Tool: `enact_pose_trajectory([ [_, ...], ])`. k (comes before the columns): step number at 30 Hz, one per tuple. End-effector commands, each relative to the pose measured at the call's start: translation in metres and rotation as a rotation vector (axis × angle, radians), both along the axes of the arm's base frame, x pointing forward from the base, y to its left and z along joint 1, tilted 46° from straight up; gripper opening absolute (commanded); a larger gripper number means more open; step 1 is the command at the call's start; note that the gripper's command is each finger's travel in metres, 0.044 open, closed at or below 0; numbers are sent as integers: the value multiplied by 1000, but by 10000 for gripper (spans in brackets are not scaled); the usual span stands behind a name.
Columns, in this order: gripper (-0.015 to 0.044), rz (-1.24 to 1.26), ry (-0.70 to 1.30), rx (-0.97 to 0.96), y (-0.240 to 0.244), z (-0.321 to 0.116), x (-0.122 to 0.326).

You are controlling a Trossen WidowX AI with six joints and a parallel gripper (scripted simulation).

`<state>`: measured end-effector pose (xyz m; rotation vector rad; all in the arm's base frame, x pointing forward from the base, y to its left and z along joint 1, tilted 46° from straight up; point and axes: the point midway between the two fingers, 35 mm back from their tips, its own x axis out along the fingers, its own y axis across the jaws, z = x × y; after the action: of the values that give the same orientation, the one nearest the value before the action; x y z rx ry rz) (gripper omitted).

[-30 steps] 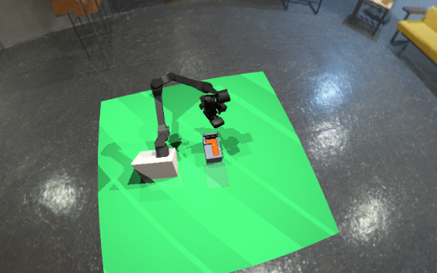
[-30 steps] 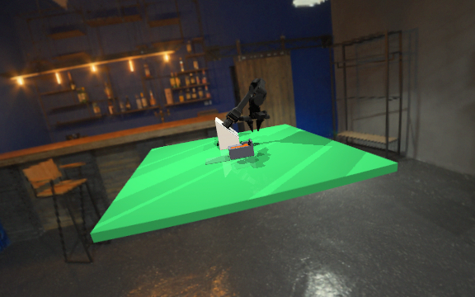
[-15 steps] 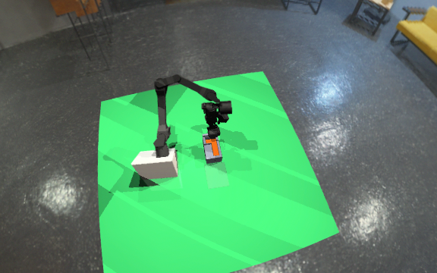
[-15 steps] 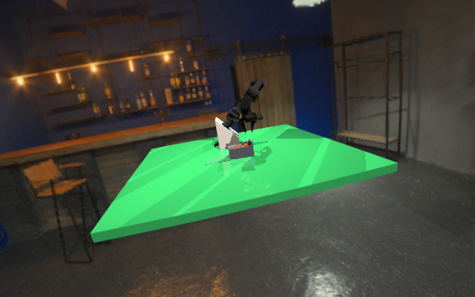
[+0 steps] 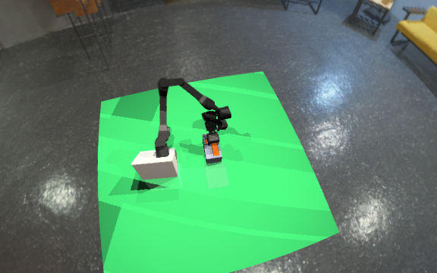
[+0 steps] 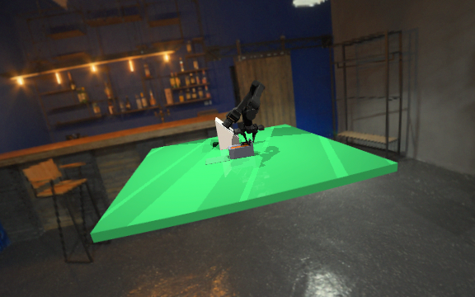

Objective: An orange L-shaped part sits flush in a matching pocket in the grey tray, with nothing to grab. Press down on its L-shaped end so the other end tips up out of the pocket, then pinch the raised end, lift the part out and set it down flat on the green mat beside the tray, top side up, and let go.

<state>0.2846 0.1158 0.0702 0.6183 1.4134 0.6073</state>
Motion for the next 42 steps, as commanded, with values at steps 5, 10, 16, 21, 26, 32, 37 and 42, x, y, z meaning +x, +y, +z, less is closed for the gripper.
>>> enact_pose_trajectory([
  [5, 180, -1, 8, 4, 9, -10, -1],
  [10, 180, -1, 8, 4, 15, -15, 0],
  [16, 180, -1, 9, 5, 22, -22, 0],
  [21, 180, -1, 9, 6, 26, -26, 0],
  [26, 180, -1, 9, 6, 26, -26, 0],
  [32, 180, 3, 3, 12, 27, -23, 1],
  [37, 180, 1, 5, 10, 26, -17, 0],
  [42, 180, -1, 8, 6, 25, -8, -1],
])
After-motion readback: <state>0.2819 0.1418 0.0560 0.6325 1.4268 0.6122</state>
